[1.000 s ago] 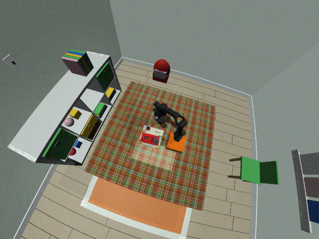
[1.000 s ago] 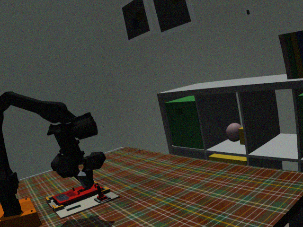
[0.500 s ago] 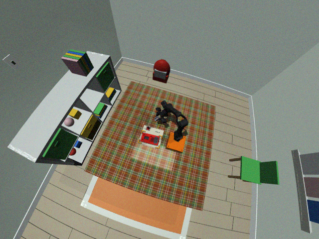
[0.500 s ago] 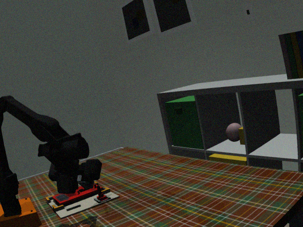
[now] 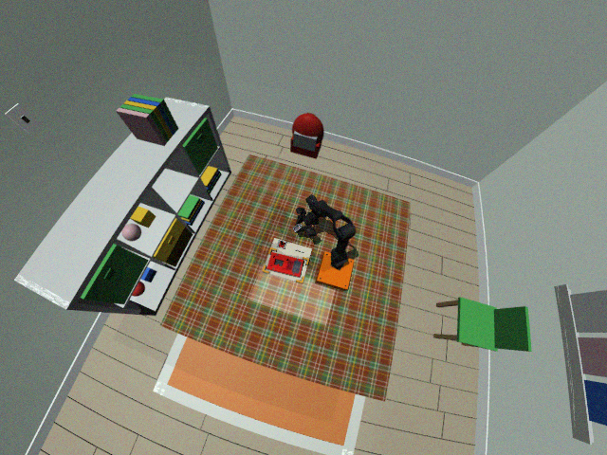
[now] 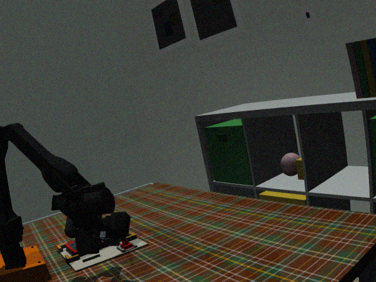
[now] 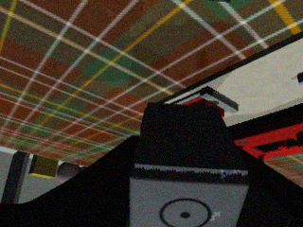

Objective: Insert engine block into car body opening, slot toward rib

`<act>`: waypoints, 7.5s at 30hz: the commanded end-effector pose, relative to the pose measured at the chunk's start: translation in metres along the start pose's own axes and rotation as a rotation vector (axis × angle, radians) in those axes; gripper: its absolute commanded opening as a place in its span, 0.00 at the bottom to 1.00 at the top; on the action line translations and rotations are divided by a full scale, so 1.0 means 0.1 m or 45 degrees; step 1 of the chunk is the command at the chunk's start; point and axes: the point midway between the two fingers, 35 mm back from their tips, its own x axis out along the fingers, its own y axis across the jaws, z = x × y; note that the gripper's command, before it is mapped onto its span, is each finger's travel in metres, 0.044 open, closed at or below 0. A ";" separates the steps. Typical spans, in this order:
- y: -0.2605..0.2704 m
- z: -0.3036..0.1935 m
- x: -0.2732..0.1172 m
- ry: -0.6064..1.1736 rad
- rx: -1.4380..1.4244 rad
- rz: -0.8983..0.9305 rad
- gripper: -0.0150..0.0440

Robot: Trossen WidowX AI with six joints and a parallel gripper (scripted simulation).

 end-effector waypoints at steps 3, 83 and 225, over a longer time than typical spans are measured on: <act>-0.02 0.09 0.11 0.008 0.003 -0.008 0.25; 0.02 0.45 0.08 0.011 0.009 -0.001 1.00; -0.11 -0.71 -0.07 -0.883 -0.682 -0.256 0.25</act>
